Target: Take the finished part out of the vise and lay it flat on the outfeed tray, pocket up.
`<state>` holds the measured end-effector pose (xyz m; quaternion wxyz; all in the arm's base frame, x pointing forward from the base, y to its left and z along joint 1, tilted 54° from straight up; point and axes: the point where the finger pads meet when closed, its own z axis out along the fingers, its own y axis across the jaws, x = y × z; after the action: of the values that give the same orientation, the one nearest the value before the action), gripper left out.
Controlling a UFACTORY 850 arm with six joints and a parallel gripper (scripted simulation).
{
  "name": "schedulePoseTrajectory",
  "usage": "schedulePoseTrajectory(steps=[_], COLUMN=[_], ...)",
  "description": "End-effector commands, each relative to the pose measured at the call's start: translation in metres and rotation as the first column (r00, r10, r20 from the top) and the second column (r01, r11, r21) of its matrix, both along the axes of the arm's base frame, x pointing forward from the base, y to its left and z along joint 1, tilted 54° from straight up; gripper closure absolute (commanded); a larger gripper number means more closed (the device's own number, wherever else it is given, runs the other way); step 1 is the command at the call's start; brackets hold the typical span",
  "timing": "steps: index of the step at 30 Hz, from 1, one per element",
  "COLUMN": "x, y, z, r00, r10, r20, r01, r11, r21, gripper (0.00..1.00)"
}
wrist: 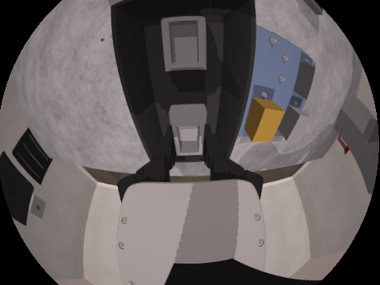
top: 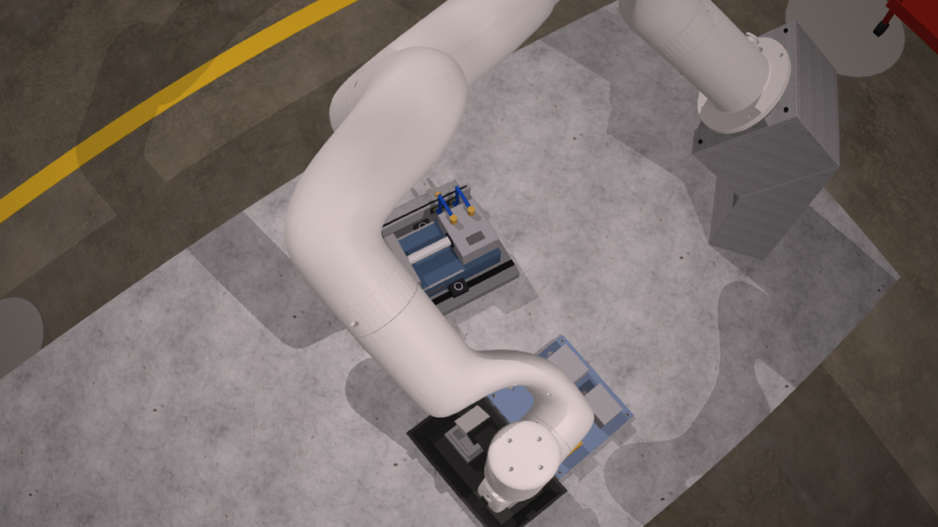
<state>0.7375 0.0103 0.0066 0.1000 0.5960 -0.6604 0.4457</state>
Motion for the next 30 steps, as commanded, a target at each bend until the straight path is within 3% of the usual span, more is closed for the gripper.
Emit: schedulePoseTrajectory(steps=[1, 30], x=[0.0004, 0.0044], y=[0.0008, -0.0062], z=[0.0006, -0.0050], r00=[1.000, 1.000], r10=[0.001, 0.001], r20=[0.001, 0.001], r01=[-0.001, -0.001], r11=[1.000, 1.000], r21=[0.000, 0.000], gripper=[1.00, 1.00])
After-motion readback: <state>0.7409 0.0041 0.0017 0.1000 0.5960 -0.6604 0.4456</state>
